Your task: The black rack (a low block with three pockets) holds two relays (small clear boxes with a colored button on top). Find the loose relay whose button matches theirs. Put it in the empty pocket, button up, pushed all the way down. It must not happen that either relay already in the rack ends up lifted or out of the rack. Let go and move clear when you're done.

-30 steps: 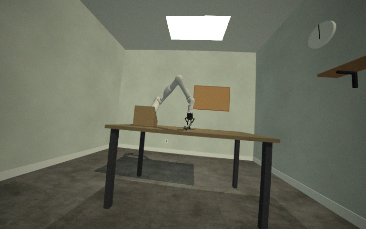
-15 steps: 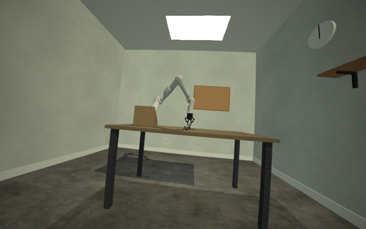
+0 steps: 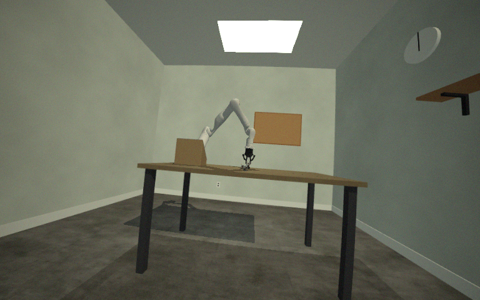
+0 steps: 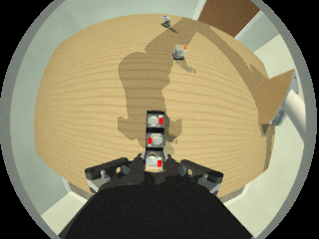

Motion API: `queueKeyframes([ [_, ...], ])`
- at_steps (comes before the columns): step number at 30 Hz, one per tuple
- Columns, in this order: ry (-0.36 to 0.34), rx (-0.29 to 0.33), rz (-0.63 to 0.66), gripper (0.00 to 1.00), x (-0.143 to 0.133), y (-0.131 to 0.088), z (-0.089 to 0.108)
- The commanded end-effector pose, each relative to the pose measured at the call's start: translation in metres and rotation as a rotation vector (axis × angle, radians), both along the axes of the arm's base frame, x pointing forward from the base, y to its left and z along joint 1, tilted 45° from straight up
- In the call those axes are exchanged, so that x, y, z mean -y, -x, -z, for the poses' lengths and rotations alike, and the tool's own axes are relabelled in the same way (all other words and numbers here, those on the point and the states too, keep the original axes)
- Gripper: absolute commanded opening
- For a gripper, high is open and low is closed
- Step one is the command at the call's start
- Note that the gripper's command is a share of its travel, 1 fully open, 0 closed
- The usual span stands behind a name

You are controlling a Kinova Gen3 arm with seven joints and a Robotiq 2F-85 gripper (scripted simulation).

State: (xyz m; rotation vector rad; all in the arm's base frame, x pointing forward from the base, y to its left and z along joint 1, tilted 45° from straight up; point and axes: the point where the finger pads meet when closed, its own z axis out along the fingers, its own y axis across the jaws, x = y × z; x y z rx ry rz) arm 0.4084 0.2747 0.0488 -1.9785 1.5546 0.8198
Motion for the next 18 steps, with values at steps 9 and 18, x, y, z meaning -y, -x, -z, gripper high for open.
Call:
queueKeyframes([
  [9, 0.0, 0.003, 0.004, 0.0, -0.0016, -0.0002, 0.0011],
  [18, 0.0, 0.003, 0.004, 0.0, -0.0028, 0.0001, 0.0024],
])
